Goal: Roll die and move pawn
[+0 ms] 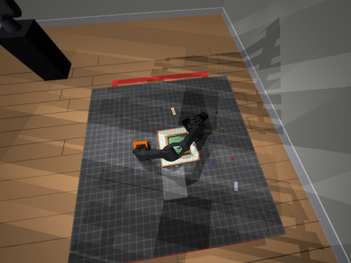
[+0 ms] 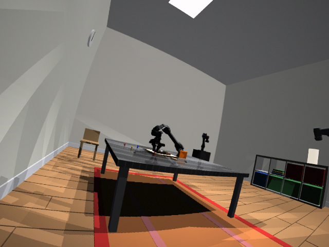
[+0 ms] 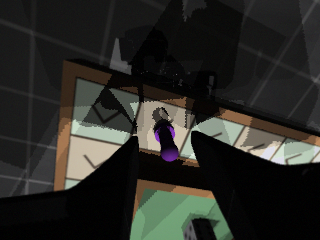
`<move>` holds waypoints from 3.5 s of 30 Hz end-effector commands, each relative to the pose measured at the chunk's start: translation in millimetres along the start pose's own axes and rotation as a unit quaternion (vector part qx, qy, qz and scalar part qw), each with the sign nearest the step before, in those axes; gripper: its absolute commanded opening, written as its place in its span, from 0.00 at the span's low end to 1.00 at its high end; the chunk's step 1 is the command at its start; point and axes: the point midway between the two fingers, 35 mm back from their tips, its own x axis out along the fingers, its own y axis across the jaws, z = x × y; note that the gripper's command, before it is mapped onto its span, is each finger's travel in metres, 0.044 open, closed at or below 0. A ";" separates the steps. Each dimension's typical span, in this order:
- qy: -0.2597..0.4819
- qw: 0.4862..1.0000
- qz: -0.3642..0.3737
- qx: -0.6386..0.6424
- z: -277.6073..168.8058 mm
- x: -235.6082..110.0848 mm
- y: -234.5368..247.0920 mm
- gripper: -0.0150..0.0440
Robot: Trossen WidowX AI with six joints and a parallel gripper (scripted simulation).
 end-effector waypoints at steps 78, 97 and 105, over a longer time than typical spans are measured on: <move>-0.005 1.000 0.001 -0.005 -57.8 -55.1 70.8 0.25; -0.001 1.000 0.000 -0.004 -66.9 -11.7 76.1 0.25; -0.001 1.000 -0.001 -0.003 -66.8 -5.1 76.0 0.25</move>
